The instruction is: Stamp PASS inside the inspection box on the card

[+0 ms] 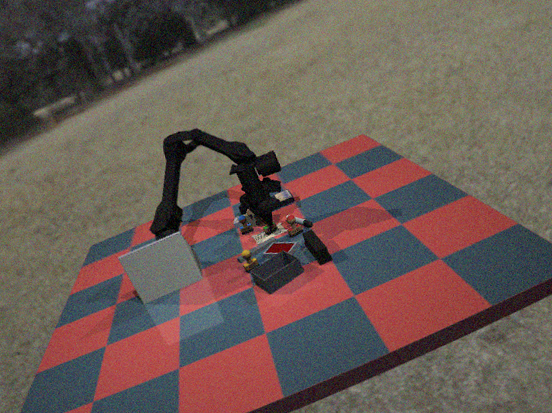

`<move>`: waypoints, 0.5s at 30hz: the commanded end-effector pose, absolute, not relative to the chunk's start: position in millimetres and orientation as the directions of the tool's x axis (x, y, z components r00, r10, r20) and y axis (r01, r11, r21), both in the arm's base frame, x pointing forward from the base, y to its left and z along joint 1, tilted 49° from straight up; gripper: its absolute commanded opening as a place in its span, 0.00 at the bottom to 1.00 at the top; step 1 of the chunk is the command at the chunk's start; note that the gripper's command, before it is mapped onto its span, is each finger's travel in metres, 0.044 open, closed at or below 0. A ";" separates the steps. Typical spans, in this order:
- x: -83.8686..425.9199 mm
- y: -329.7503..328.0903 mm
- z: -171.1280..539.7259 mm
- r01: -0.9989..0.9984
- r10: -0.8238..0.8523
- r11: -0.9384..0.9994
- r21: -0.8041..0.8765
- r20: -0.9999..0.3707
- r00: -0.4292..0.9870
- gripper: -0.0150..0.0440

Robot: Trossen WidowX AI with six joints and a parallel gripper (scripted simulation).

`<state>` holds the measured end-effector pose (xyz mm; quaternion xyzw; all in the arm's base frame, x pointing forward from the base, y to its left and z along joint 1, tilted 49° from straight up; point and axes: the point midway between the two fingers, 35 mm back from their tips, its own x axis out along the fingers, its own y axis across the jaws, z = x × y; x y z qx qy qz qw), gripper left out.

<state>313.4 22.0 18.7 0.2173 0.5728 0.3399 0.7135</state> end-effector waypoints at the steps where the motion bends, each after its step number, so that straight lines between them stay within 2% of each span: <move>1: 313.4 23.8 18.3 -0.234 0.737 0.671 0.703 -0.666 0.112 0.25; 15: 313.6 25.9 16.5 -0.234 0.737 0.671 0.703 -0.666 0.112 0.25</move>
